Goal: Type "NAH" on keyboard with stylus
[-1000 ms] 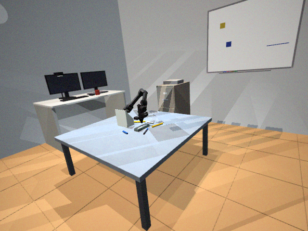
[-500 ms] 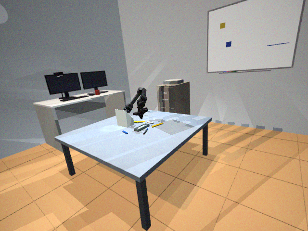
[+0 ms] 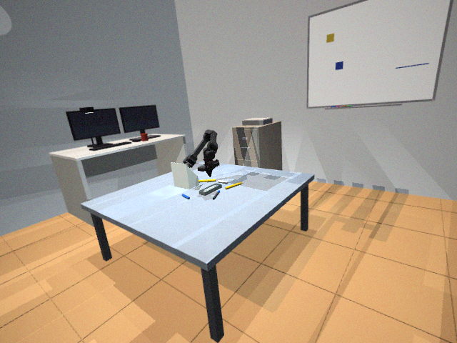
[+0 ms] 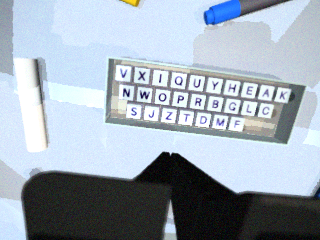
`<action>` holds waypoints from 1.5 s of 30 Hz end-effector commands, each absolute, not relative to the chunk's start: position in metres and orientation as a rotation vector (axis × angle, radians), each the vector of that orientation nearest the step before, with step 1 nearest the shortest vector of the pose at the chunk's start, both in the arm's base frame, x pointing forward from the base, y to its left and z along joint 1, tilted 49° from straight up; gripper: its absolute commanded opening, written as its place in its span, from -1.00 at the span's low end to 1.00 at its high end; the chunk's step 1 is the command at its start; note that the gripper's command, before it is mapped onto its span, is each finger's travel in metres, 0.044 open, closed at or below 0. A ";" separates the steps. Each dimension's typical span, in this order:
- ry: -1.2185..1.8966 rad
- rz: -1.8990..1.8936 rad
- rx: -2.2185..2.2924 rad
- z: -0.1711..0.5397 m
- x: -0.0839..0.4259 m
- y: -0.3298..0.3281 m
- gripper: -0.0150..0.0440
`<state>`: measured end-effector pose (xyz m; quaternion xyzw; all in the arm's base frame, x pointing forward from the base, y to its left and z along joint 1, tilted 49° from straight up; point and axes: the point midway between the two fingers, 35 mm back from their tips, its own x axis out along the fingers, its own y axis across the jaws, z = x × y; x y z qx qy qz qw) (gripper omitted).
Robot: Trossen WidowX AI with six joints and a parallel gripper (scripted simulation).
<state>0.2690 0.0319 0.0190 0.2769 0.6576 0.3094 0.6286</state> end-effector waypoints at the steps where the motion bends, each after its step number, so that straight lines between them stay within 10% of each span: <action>1: 1.507 0.709 0.634 0.019 0.269 0.032 -0.31; 5: 1.575 0.689 0.629 0.000 0.275 0.015 0.02; 23: 2.057 0.794 0.649 -0.160 0.233 -0.088 0.02; 45: 2.072 0.807 0.652 -0.177 0.226 -0.085 0.02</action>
